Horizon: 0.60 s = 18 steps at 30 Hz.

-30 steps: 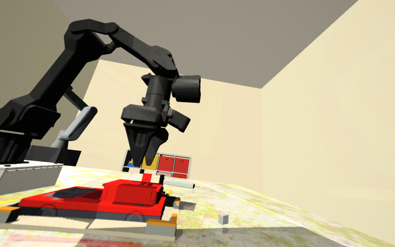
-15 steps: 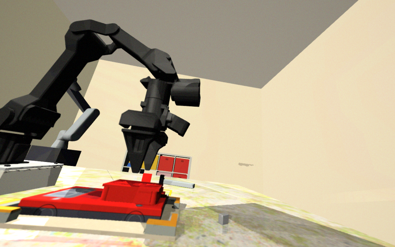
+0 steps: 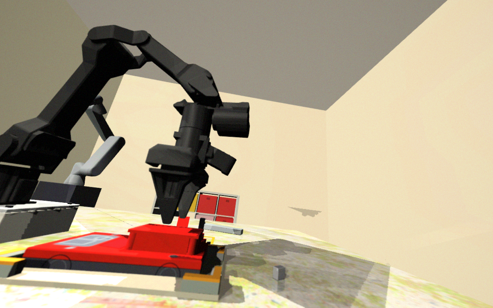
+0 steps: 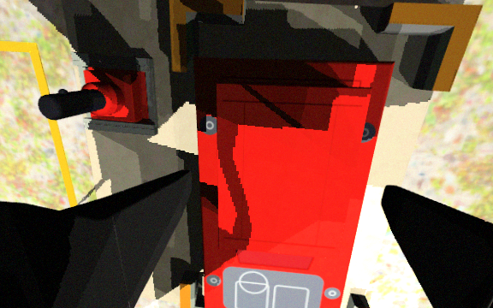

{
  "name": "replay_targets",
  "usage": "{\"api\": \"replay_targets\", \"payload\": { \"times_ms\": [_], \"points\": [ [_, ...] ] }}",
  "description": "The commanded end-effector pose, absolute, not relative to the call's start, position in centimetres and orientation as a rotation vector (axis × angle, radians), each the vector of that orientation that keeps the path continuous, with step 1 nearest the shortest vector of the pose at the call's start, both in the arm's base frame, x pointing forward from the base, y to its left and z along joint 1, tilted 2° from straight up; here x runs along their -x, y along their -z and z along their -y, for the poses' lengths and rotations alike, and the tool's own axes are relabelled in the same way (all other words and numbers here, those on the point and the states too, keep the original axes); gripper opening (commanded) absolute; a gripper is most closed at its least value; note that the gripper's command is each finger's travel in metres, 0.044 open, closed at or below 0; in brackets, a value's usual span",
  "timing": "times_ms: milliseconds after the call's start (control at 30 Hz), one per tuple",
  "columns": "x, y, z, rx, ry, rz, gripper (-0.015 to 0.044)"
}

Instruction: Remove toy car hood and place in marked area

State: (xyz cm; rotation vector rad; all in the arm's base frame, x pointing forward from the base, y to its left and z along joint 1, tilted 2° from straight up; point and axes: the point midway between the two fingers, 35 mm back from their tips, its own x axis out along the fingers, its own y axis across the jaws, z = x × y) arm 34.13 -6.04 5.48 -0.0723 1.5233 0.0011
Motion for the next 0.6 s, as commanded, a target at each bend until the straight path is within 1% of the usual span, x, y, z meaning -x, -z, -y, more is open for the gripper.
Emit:
{"api": "replay_targets", "payload": {
  "times_ms": [0,567],
  "points": [
    [-33.88,-4.69,6.11,0.077,-0.005,-1.54,0.044],
    [-33.88,-4.3,6.17,0.077,-0.005,-1.54,0.044]
  ]
}}
